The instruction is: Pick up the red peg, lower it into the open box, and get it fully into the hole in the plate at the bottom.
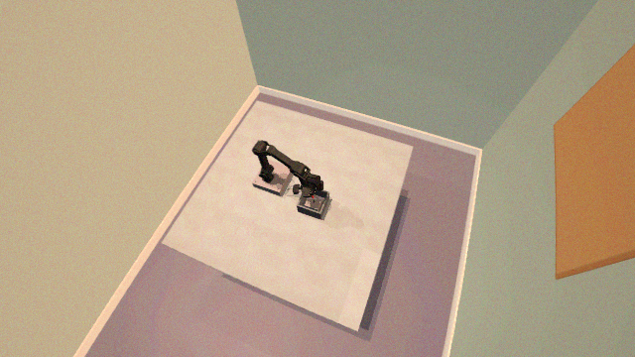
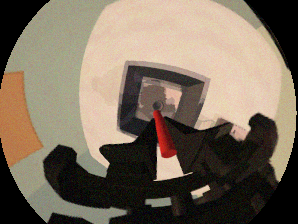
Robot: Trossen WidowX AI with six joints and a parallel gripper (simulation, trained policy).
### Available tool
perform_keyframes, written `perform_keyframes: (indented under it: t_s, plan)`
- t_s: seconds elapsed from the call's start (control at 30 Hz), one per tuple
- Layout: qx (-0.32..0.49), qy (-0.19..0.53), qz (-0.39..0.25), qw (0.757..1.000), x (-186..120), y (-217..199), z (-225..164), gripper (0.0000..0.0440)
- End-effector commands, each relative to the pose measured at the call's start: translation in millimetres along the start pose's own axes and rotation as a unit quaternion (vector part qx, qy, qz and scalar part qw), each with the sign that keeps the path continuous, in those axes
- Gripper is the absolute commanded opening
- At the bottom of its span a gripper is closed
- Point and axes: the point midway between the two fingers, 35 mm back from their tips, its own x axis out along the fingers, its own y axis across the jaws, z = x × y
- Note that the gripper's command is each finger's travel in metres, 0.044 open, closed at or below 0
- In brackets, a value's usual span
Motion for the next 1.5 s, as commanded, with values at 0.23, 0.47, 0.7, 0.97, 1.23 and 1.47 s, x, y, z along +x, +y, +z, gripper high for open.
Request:
perform_keyframes:
  t_s: [0.23, 0.47, 0.7, 0.97, 1.23, 1.47]
  plan:
    - [-0.006, 0.018, -0.022, 1.0, 34, 0, 6, 0.0085]
    - [-0.02, 0.028, -0.047, 0.998, 46, -4, 8, 0.0158]
    - [-0.026, 0.034, -0.055, 0.998, 49, 1, 13, 0.0157]
    - [-0.04, 0.039, -0.057, 0.997, 48, 10, 20, 0.0144]
    - [-0.05, 0.042, -0.054, 0.996, 47, 19, 31, 0.0137]
    - [-0.05, 0.04, -0.046, 0.997, 56, 28, 46, 0.0234]
